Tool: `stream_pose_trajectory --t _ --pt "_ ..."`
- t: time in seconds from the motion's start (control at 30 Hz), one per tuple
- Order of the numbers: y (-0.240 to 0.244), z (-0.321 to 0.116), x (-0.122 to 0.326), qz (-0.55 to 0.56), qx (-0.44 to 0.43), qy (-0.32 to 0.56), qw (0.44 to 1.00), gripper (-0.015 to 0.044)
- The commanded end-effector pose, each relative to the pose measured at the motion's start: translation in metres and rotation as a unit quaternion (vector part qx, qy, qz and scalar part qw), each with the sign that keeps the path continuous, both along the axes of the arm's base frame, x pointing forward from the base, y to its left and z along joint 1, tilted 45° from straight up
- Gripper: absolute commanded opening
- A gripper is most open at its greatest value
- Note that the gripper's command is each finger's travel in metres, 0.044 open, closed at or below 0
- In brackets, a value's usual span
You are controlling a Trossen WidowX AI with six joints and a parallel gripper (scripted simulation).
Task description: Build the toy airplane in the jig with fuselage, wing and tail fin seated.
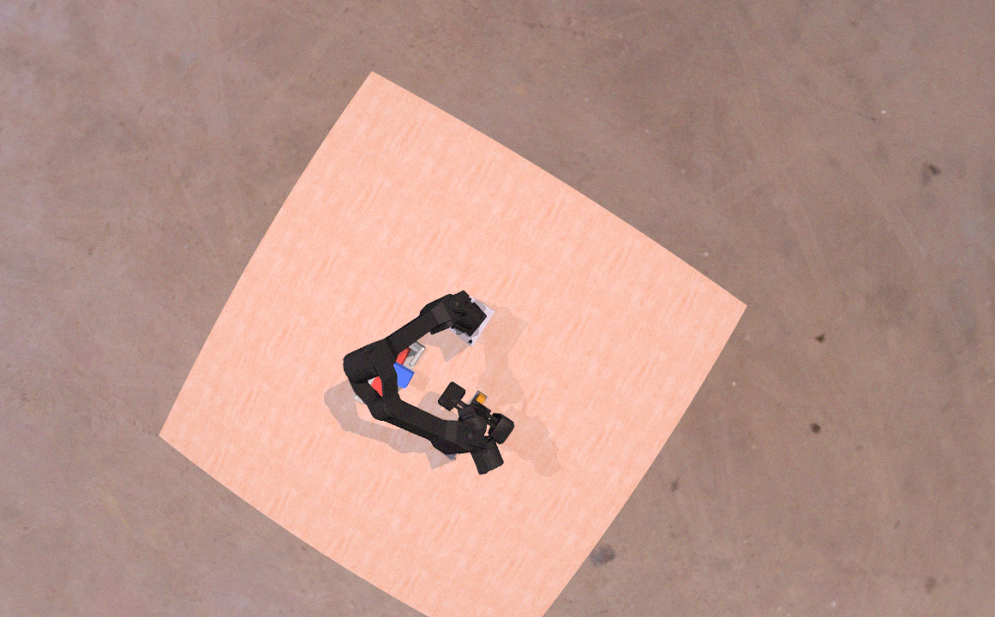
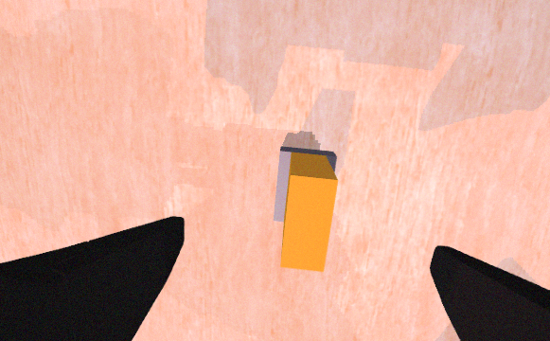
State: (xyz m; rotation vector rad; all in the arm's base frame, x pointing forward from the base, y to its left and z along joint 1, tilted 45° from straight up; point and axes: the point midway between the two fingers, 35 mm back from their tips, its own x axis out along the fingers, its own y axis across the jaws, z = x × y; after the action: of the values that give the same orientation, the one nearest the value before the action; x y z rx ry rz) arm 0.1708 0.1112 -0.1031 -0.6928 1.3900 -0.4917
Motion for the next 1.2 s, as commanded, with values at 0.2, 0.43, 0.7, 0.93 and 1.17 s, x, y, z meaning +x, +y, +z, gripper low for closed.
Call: stream_pose_trajectory --t 0.2,0.43,0.7,0.93,1.17 --pt "-0.011 -0.012 0.003 0.002 -0.001 0.000 1.000 0.0440" --pt "-0.019 -0.020 0.005 0.002 -0.001 0.000 1.000 0.0440" --pt "-0.029 -0.029 0.006 0.002 -0.002 -0.001 1.000 0.0440" --pt "-0.035 -0.034 0.007 0.002 -0.002 -0.001 1.000 0.0440" --pt "-0.035 -0.034 0.007 0.002 -0.002 -0.001 1.000 0.0256"
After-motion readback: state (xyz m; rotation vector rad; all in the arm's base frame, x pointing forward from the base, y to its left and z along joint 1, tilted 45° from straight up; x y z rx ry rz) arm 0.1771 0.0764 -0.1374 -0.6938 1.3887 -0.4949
